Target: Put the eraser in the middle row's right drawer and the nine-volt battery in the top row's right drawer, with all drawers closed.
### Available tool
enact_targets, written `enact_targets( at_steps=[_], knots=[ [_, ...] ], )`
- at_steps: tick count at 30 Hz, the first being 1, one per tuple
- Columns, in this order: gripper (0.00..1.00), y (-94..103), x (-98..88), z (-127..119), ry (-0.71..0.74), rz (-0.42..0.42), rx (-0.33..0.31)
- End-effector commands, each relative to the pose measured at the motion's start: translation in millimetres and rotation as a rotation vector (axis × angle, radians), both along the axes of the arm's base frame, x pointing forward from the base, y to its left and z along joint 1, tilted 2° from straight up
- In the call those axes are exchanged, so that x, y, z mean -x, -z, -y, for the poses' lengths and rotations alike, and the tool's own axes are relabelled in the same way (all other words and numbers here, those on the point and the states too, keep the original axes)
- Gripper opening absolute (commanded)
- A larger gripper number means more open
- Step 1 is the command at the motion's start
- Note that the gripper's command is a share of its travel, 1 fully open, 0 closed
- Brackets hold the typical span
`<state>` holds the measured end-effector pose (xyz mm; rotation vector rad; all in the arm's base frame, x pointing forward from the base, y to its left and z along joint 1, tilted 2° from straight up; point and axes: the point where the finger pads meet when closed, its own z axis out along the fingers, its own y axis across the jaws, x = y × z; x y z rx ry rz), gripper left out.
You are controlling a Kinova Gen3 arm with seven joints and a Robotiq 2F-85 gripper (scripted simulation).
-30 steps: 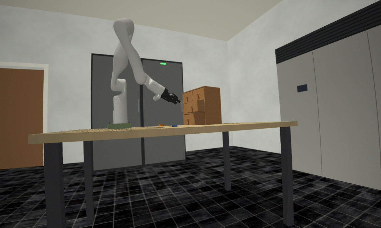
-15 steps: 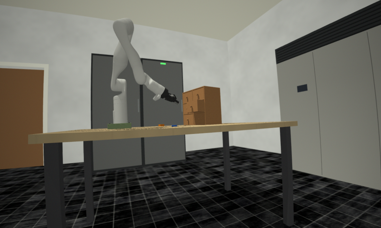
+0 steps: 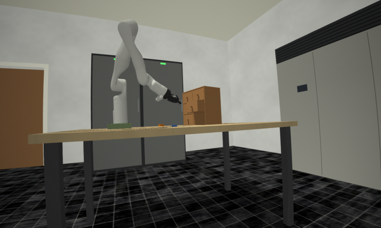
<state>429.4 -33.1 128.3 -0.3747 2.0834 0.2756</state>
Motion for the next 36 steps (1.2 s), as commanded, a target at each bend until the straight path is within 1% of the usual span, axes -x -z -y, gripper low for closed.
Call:
enact_targets(
  at_steps=[1,3,11,16,36],
  knots=[
    [0.0,-0.2,-1.5,-9.5,-0.016,0.001,0.006],
    [0.0,0.1,-2.3,-9.8,-0.011,0.0,0.01],
    [0.0,9.5,-28.4,-22.4,-0.011,0.0,0.01],
    [0.0,12.8,-37.4,-26.8,-0.011,0.0,0.01],
    [0.0,13.4,-39.1,-27.6,-0.011,0.0,0.01]
  ],
)
